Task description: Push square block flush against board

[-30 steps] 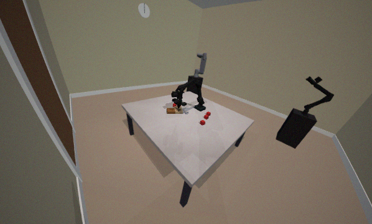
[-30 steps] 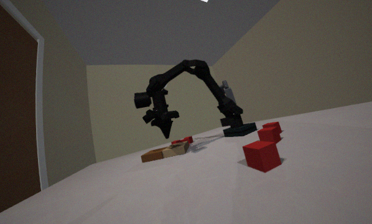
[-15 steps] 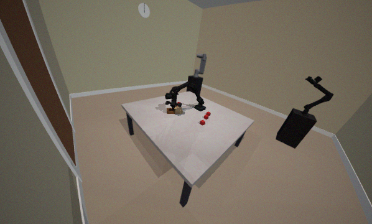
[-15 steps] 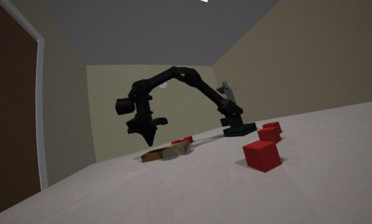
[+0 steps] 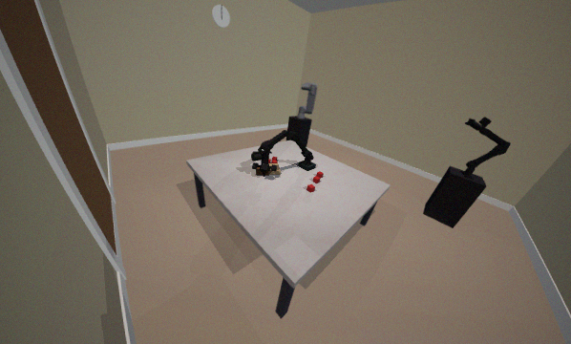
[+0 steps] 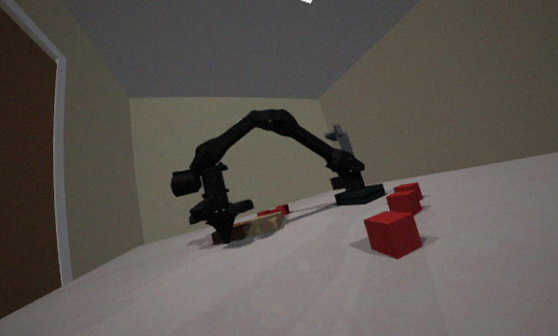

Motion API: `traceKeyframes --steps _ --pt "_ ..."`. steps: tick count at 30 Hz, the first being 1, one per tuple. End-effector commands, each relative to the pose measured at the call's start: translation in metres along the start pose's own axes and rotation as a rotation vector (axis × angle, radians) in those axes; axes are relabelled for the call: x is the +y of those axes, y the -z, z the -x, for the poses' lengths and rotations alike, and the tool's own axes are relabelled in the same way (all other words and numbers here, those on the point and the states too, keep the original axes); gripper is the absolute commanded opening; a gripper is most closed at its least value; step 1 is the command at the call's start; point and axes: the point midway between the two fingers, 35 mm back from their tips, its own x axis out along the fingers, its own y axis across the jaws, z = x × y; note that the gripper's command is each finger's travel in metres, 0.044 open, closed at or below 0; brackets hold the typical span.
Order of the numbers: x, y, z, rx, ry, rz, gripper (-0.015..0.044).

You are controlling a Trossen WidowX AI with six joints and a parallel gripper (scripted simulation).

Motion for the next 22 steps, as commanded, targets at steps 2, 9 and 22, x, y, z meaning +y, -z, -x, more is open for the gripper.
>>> traceKeyframes --steps 2,9,22 --pt "-0.002 0.000 0.001 -0.008 0.011 0.005 0.0000" --pt "-0.002 0.011 0.001 -0.007 0.011 0.005 0.0000" --pt "-0.003 0.013 0.001 -0.006 0.011 0.005 0.0000"
